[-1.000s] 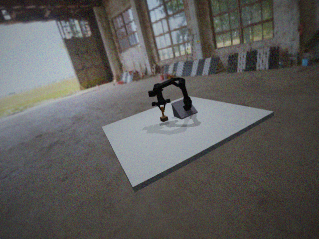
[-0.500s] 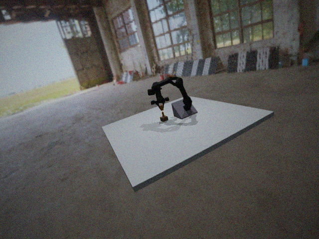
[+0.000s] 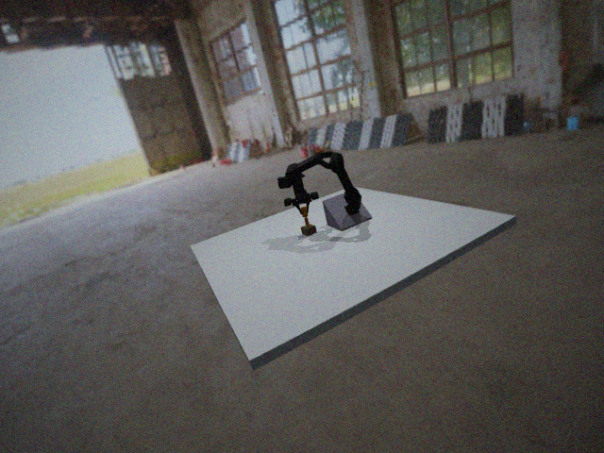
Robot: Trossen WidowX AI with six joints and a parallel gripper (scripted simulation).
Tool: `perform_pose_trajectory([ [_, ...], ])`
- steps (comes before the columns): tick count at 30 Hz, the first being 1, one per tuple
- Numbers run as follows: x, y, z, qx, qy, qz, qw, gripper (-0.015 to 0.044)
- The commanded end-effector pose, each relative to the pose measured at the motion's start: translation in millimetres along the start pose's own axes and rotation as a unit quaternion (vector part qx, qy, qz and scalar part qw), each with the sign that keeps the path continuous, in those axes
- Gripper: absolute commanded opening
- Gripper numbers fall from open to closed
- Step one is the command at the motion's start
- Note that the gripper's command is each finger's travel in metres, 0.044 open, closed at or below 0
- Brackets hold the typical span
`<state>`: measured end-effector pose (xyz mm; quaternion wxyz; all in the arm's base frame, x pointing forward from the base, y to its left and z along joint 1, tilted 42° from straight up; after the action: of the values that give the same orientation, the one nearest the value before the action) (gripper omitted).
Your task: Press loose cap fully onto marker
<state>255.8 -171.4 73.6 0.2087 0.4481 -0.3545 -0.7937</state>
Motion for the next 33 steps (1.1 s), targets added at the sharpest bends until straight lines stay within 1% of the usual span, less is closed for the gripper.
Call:
perform_pose_trajectory([
  [1,-0.1,-6.4,-0.3,0.001,-0.002,-0.003,1.000,0.0000],
  [23,-0.5,-41.4,0.8,0.001,-0.001,-0.004,1.000,0.0000],
  [32,-0.5,-42.5,0.9,0.001,-0.001,-0.004,1.000,0.0000],
  [33,-0.3,-42.0,1.0,0.000,0.000,-0.001,1.000,0.0026],
])
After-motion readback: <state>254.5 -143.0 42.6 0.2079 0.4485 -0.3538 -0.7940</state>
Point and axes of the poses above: the point midway between the two fingers, 35 mm back from their tips, its own y axis back along the fingers, its own z axis across the jaws, x = y × z, the point moved 9 cm from there along y, back along the fingers, and after that the axes turned 9 degrees about -y, right-handed, at the moved point
